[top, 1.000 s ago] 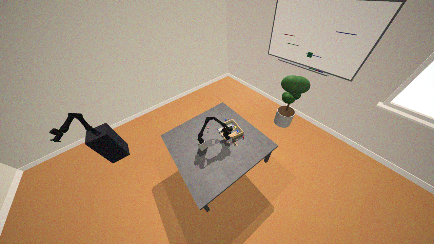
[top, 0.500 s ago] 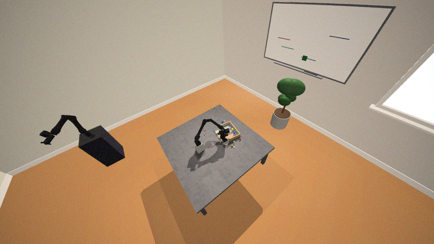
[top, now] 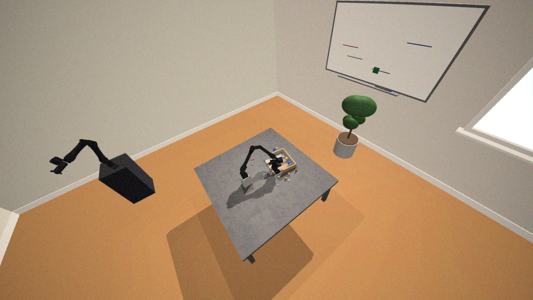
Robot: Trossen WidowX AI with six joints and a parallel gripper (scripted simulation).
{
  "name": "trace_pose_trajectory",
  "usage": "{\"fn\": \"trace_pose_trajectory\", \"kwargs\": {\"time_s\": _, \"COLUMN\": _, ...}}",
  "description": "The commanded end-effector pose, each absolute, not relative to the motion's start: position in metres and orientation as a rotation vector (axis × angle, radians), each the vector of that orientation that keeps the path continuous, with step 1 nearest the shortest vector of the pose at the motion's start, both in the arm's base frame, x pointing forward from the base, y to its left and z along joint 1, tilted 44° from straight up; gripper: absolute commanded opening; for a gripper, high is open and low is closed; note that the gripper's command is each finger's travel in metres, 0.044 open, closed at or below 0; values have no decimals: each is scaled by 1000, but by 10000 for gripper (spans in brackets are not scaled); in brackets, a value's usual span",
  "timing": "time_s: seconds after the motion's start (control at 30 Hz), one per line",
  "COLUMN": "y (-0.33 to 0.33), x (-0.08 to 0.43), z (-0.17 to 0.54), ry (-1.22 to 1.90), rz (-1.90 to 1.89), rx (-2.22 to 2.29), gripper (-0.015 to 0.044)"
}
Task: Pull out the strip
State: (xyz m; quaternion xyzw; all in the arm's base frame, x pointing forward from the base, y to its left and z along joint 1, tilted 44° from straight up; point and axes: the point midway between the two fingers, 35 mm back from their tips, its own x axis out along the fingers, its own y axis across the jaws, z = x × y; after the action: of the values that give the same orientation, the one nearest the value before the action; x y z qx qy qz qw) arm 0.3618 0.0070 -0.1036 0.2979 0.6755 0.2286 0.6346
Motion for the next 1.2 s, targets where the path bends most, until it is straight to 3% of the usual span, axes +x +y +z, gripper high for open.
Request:
{"fn": "trace_pose_trajectory", "kwargs": {"time_s": 0.0, "y": 9, "x": 362, "z": -104, "ry": 1543, "rz": 525, "rx": 684, "gripper": 0}}
{"fn": "trace_pose_trajectory", "kwargs": {"time_s": 1.17, "y": 11, "x": 340, "z": -105, "ry": 1544, "rz": 525, "rx": 684, "gripper": 0}}
